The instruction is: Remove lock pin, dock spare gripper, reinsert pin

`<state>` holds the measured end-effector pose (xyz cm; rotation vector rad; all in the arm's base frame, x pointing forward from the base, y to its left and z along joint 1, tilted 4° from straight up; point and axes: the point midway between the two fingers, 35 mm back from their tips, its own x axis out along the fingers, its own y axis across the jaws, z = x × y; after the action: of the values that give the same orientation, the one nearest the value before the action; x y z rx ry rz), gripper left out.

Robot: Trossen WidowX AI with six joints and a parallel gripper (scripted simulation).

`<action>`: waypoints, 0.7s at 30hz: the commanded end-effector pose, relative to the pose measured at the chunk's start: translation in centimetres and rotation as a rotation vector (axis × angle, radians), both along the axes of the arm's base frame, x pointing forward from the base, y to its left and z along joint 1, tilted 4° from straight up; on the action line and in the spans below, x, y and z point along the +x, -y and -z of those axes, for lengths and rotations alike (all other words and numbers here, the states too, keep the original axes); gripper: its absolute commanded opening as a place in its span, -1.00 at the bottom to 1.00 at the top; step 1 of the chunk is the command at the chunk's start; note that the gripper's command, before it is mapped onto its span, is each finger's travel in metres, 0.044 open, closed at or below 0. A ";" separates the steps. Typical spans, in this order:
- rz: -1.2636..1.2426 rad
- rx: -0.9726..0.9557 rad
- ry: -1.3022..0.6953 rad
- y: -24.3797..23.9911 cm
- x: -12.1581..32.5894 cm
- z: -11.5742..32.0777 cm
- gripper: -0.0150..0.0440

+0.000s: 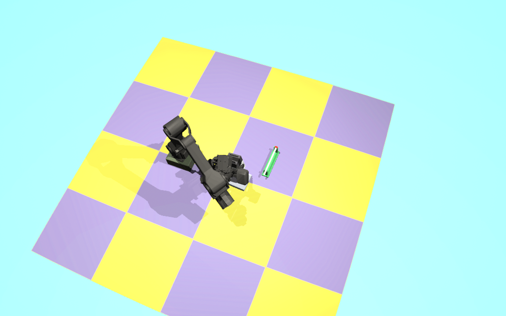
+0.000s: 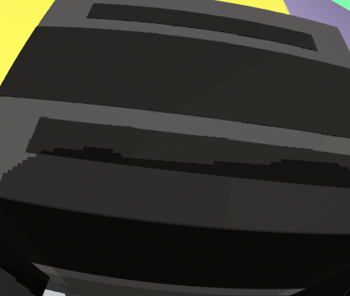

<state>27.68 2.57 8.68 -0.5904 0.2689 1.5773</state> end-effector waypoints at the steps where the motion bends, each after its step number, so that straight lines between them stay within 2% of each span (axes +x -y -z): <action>1: 0.007 0.010 -0.004 -0.1 0.1 0.4 -0.49; 21: 0.004 0.007 -0.005 -0.1 0.3 1.9 -0.49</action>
<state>27.96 2.66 6.79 -0.5787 0.2686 1.5753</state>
